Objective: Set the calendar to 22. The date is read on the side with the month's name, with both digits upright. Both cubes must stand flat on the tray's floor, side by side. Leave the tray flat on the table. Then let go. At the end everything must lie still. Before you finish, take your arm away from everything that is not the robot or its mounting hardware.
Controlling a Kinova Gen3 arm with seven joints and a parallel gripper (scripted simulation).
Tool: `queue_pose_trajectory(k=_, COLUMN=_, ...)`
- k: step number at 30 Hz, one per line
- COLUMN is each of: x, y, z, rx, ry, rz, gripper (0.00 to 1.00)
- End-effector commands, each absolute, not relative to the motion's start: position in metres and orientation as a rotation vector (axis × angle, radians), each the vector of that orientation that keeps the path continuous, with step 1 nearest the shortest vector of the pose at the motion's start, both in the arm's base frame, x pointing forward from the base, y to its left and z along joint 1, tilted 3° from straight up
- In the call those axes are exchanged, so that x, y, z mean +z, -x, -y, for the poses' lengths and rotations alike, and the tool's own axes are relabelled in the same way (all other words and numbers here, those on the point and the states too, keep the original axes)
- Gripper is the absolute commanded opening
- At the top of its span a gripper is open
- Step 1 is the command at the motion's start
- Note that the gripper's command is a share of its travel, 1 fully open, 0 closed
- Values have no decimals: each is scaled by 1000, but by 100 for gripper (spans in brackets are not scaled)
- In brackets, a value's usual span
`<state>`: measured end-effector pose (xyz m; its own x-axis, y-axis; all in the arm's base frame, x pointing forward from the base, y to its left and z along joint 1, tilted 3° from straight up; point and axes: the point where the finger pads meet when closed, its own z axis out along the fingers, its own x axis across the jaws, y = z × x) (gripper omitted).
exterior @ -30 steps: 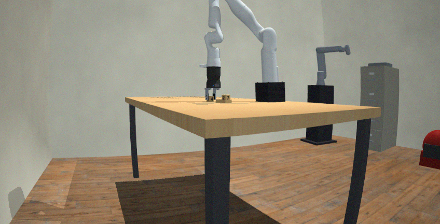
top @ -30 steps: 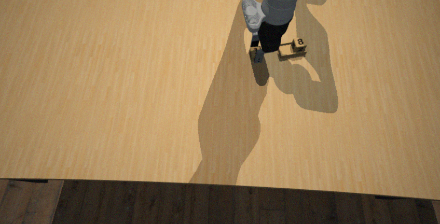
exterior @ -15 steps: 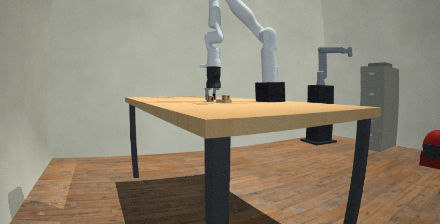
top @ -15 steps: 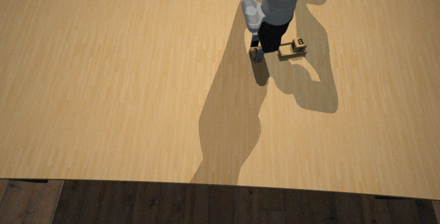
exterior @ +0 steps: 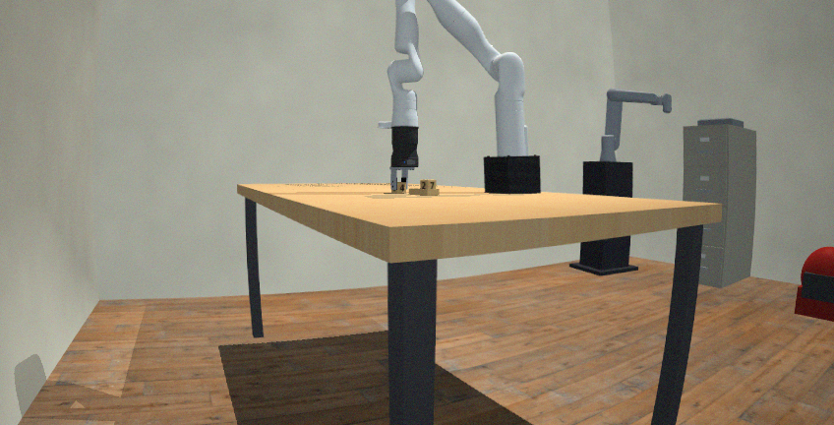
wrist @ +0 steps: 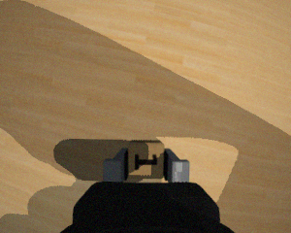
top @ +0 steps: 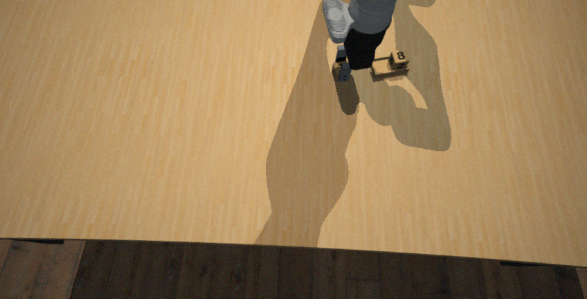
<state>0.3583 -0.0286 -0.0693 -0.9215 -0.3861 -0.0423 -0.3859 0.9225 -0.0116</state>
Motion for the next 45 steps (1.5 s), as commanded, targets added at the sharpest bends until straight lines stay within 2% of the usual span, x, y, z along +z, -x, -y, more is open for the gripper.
queue_pose_trajectory(k=1, x=-70, y=-361, z=28, rx=-4, ry=597, rz=-3034, gripper=60)
queue_pose_trajectory(k=32, x=-69, y=-361, z=29, rx=-7, ry=597, rz=-3035, gripper=60)
queue_pose_trajectory(k=45, x=-50, y=-359, z=30, rx=-9, ry=597, rz=-3034, gripper=60)
